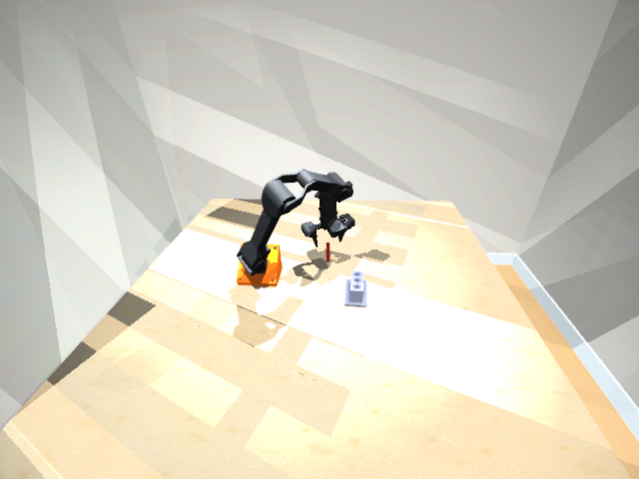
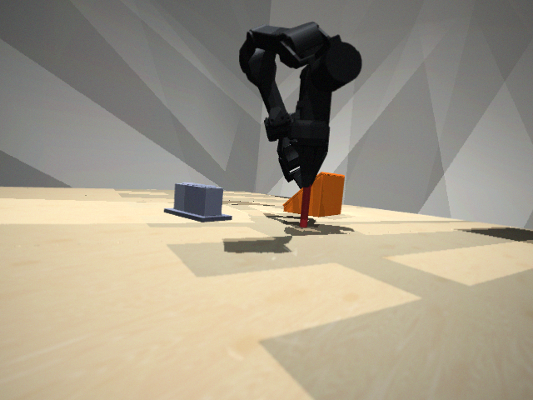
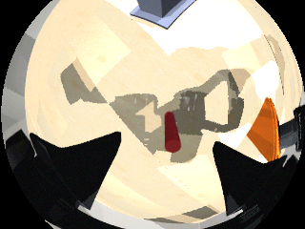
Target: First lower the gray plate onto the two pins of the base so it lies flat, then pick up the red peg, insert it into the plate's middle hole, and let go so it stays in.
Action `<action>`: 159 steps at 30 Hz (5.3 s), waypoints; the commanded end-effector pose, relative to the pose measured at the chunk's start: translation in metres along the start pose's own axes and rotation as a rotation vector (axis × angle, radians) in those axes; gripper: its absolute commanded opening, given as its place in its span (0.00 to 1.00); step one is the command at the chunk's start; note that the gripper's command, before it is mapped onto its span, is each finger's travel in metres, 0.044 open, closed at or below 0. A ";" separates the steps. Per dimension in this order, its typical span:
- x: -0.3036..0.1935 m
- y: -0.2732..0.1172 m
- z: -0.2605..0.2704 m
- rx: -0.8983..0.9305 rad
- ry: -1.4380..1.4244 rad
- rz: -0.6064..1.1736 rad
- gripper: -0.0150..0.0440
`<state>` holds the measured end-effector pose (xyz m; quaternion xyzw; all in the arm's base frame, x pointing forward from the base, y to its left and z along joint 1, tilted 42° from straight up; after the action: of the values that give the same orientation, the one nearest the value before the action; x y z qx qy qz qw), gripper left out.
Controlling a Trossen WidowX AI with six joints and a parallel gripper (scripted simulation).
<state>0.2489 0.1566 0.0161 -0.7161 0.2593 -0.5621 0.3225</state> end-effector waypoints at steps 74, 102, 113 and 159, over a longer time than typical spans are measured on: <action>-0.003 -0.037 0.006 0.000 -0.005 -0.004 0.25; 0.059 -0.044 0.036 0.008 -0.012 0.008 0.25; 0.091 -0.045 0.046 0.010 -0.011 0.009 0.25; 0.197 -0.043 0.053 0.000 -0.002 -0.016 0.25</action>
<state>0.3465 0.0493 0.1645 -0.7175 0.2557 -0.5640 0.3189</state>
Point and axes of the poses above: the point midway between the two fingers, 35 mm back from their tips, its own y axis out along the fingers, its own z axis across the jaws, x = y × z, the point moved 7 cm from there along -y, back along the fingers, and after that the axes turned 10 degrees about y, right-handed, at the moved point
